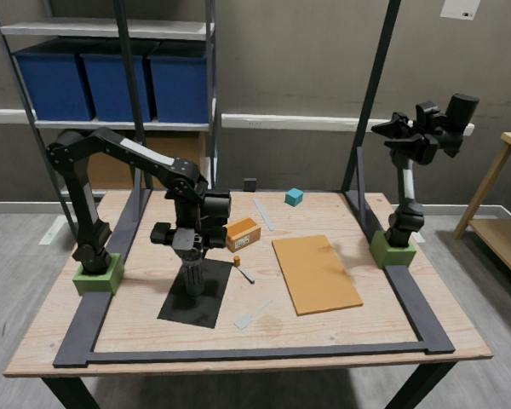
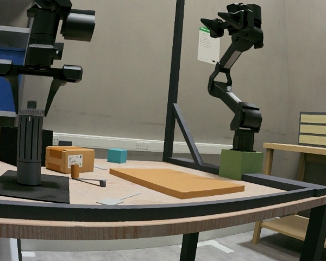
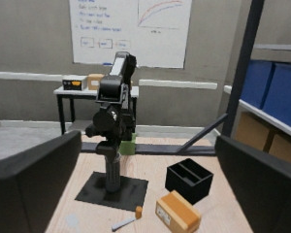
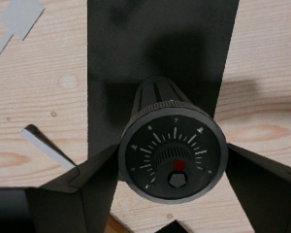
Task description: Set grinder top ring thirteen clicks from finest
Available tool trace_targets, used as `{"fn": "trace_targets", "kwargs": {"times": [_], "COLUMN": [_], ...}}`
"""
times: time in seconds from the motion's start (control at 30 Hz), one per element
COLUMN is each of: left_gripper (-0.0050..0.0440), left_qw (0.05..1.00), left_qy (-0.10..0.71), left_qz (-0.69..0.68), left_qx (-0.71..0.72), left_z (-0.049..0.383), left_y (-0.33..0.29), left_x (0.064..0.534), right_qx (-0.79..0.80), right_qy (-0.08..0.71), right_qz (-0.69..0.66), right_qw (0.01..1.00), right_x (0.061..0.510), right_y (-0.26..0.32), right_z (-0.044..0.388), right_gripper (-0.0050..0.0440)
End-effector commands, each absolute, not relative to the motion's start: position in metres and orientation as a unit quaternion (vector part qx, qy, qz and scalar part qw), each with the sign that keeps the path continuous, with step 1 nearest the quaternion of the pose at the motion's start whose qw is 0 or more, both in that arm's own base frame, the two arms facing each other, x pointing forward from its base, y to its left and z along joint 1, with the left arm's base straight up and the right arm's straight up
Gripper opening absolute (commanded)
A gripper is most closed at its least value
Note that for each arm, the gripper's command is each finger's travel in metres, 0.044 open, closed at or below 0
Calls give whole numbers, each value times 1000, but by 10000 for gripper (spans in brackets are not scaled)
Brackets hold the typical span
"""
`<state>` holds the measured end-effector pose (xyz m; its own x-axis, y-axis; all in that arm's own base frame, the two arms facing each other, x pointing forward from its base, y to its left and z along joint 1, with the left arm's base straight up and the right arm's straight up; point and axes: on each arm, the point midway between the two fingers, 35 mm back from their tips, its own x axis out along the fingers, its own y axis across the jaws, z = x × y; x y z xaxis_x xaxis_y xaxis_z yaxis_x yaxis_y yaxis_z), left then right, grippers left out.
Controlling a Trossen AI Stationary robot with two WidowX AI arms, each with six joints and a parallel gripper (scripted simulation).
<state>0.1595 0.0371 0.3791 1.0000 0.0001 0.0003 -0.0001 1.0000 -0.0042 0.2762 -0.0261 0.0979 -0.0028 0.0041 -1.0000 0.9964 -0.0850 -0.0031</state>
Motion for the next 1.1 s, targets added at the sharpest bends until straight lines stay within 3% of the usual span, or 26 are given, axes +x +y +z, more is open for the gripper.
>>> {"fn": "trace_targets", "kwargs": {"times": [0.0, 1.07], "left_gripper": [400, 400], "left_qw": [1000, 1000], "left_qy": [-1, -1], "left_qz": [-1, -1], "left_qx": [2, 2], "left_z": [382, 382], "left_y": [37, 37], "left_x": [160, 160], "right_qx": [528, 365], "right_qy": [471, 598], "right_qz": [-514, -358], "right_qw": [484, 618], "right_x": [279, 280], "right_y": [-27, -26], "right_z": [106, 106], "right_gripper": [285, 285]}}
